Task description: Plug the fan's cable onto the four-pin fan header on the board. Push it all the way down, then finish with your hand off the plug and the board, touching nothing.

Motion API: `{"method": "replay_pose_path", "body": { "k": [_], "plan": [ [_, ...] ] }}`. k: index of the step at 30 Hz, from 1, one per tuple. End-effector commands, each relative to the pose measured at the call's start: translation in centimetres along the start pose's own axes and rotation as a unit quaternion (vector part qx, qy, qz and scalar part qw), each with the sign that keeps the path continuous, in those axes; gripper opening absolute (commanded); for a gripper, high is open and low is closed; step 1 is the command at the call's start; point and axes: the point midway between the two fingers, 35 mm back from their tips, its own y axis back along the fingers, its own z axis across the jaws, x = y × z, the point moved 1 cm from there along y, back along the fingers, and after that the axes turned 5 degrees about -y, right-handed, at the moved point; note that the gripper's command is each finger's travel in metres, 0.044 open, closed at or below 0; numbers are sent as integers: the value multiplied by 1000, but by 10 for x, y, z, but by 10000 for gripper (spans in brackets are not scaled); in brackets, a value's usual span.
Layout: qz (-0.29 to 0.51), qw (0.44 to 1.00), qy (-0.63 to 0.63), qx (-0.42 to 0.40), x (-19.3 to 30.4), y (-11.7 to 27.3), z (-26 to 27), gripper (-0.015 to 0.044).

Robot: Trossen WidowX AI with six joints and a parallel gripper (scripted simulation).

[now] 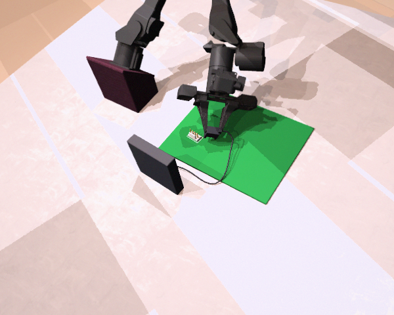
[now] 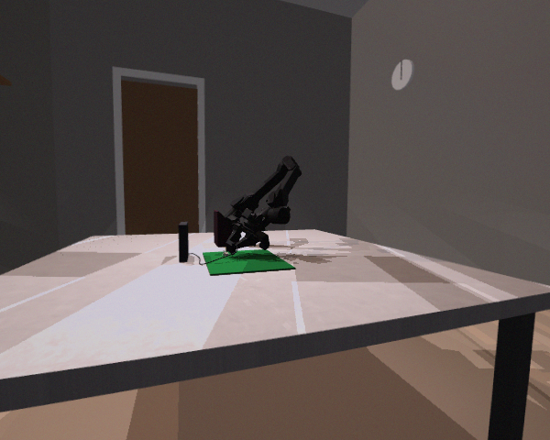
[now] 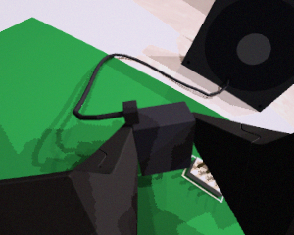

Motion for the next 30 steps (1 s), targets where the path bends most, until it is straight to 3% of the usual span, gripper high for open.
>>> {"method": "replay_pose_path", "body": {
  "k": [1, 30],
  "plan": [
    [-24, 1000, -11, -10, -2, 4, 0, 0],
    [-176, 972, -107, -115, 1, 34, 3, 0]
  ]
}}
